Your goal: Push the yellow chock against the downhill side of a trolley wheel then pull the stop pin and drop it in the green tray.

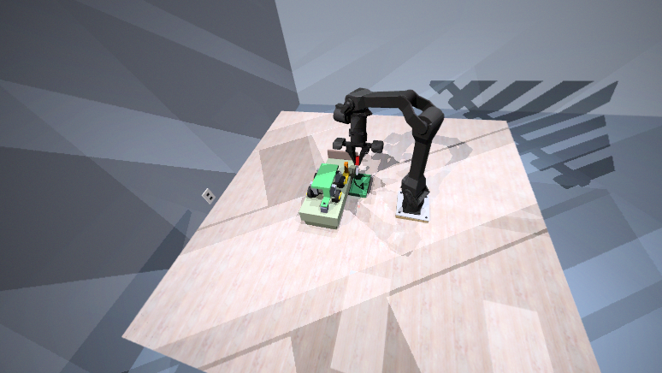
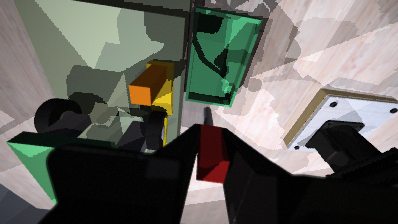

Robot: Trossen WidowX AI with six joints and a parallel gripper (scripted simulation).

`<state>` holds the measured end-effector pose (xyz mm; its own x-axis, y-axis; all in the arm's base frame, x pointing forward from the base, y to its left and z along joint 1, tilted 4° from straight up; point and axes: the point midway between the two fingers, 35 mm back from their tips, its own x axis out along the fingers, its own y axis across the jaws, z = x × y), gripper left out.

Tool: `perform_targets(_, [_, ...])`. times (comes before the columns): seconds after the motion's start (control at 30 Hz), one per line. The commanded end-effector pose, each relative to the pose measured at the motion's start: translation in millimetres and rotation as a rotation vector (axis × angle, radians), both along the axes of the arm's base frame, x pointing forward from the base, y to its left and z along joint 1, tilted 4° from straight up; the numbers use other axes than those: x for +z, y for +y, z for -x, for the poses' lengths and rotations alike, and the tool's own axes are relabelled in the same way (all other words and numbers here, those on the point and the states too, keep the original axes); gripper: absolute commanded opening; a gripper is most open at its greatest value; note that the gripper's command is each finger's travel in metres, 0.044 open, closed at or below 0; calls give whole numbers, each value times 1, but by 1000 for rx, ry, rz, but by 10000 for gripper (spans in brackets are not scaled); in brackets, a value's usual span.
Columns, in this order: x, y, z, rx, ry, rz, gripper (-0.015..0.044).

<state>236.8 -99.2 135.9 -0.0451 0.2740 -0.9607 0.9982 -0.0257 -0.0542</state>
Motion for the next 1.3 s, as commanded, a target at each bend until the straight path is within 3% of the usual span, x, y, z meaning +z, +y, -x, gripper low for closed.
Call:
perform_targets(0.0, [2, -2, -1, -27, 1, 12, 0])
perform_targets(1.27, [2, 6, -1, -1175, 193, 247, 0])
